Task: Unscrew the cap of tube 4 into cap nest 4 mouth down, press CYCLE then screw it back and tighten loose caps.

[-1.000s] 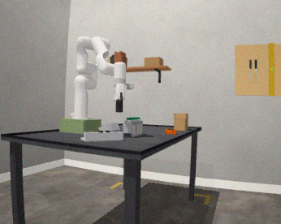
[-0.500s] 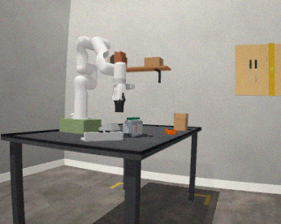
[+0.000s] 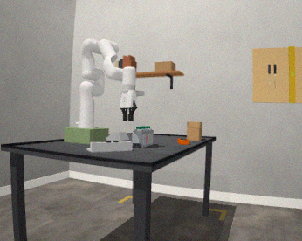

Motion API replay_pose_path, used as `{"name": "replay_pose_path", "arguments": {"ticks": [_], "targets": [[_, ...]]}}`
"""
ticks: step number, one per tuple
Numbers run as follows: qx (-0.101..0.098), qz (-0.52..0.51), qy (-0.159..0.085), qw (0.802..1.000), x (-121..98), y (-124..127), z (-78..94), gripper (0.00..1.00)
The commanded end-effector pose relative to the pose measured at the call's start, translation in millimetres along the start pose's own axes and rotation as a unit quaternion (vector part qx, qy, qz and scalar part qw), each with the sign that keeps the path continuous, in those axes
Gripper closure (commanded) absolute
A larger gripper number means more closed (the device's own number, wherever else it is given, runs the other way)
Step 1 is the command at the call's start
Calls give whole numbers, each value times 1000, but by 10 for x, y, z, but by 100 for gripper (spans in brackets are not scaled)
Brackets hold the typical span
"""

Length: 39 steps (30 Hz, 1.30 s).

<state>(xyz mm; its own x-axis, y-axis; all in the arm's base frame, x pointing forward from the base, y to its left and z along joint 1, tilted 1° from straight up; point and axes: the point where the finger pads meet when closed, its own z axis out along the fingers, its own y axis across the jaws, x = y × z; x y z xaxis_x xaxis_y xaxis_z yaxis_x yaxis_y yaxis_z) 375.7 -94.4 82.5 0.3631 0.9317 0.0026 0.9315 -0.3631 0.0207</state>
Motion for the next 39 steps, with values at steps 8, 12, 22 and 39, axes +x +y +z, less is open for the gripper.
{"name": "replay_pose_path", "arguments": {"ticks": [8, 12, 22, 39], "targets": [[1, -92, 7, 996, 2, 15, -13, 54], [1, -125, 6, 992, 2, 15, -13, 54], [2, -191, 5, 982, 2, 15, -13, 54], [3, -240, 4, 971, 2, 15, -13, 54]]}}
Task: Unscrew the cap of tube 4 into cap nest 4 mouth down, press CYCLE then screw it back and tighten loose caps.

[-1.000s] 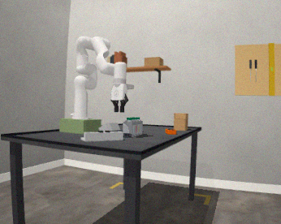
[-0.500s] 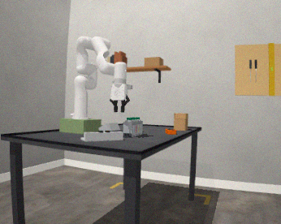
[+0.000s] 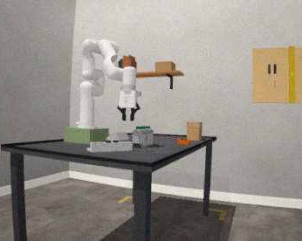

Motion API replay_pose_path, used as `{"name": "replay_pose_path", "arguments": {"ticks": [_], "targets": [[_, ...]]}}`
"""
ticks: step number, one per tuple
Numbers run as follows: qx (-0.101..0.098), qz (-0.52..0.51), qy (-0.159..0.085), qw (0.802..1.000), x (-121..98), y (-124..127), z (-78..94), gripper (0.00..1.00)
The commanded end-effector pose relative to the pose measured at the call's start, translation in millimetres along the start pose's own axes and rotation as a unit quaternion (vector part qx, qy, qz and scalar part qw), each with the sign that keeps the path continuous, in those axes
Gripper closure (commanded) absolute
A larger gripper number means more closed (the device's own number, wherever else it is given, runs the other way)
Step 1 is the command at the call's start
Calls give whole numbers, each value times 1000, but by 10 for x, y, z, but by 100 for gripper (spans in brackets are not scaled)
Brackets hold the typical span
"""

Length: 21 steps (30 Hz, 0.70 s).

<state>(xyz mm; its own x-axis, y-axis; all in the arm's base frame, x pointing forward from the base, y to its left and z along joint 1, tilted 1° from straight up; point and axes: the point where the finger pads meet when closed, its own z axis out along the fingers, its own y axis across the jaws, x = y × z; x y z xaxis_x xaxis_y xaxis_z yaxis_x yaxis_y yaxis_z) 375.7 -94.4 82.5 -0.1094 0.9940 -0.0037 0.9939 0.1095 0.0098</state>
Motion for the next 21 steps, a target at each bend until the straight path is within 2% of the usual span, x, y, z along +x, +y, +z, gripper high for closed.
{"name": "replay_pose_path", "arguments": {"ticks": [1, 2, 6, 11, 13, 14, 21], "targets": [[-3, -2, 3, 1000, -5, 14, -14, 54], [-3, -2, 3, 1000, -5, 14, -14, 54], [-3, 147, 3, 989, 266, 184, -16, 54], [-3, 225, 4, 974, 400, 268, -18, 54], [-3, 225, 4, 974, 400, 268, -18, 54], [-2, 275, 4, 961, 471, 312, -19, 54], [-2, 381, 5, 924, 675, 439, -21, 54]]}}
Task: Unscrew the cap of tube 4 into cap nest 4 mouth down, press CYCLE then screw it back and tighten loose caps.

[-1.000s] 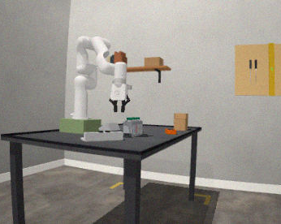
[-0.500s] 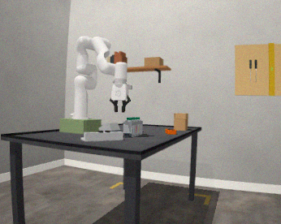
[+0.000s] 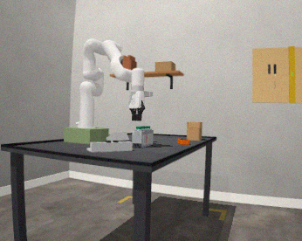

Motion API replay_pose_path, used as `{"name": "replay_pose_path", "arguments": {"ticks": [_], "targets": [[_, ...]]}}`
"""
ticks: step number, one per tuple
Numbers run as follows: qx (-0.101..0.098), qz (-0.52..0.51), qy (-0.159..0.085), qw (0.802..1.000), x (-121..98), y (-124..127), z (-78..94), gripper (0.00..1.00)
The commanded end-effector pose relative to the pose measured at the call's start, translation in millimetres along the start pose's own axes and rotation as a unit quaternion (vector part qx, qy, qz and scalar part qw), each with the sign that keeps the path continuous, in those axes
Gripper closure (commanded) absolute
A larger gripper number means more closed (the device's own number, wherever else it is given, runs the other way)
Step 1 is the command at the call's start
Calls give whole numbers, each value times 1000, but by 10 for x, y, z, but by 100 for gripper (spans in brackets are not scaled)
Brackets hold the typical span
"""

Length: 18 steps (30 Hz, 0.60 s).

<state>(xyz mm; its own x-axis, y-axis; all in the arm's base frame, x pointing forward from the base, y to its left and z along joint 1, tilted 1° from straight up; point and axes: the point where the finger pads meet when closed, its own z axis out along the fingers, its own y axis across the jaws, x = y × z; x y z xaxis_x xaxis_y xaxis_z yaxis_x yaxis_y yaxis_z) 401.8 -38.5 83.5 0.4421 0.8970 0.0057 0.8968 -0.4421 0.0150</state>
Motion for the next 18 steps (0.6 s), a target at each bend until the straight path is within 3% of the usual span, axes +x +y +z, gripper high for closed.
{"name": "replay_pose_path", "arguments": {"ticks": [1, 11, 18], "targets": [[2, 107, 3, 994, 188, 21, -11, 54], [2, 107, 3, 994, 188, 21, -11, 54], [2, 107, 3, 994, 189, 19, 200, 54]]}}
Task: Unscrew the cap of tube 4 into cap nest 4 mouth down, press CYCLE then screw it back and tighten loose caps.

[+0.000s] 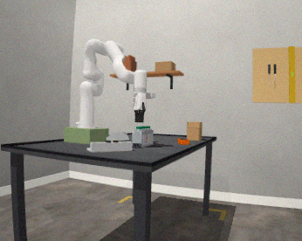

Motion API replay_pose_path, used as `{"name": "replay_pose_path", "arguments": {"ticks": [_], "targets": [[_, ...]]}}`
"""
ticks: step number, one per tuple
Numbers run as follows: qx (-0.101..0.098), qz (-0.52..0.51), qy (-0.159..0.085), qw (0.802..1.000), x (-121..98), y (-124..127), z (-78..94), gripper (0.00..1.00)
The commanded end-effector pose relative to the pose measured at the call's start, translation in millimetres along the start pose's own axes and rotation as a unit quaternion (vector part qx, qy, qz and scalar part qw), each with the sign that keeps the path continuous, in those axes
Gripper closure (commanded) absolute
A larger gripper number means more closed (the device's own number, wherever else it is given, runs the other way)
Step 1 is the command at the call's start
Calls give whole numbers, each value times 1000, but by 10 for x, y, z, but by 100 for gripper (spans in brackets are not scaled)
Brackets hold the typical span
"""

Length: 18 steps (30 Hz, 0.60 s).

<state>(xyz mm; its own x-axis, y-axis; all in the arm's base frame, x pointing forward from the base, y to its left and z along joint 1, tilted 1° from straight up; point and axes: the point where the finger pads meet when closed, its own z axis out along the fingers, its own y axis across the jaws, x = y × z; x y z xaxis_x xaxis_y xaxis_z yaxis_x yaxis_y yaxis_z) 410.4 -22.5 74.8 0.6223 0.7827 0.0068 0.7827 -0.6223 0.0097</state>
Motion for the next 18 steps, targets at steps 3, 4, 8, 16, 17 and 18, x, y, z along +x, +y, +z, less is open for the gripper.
{"name": "replay_pose_path", "arguments": {"ticks": [3, 4, 8, 16, 17, 18], "targets": [[0, 0, 4, 1000, 13, 14, 202, 54], [0, 0, 4, 1000, 14, 14, 232, 54], [0, 0, 4, 1000, 14, 14, 257, 54], [0, 0, 4, 1000, 14, 14, 262, 54], [0, 0, 4, 1000, 14, 14, 267, 54], [0, 0, 4, 1000, 14, 14, 272, 54]]}}
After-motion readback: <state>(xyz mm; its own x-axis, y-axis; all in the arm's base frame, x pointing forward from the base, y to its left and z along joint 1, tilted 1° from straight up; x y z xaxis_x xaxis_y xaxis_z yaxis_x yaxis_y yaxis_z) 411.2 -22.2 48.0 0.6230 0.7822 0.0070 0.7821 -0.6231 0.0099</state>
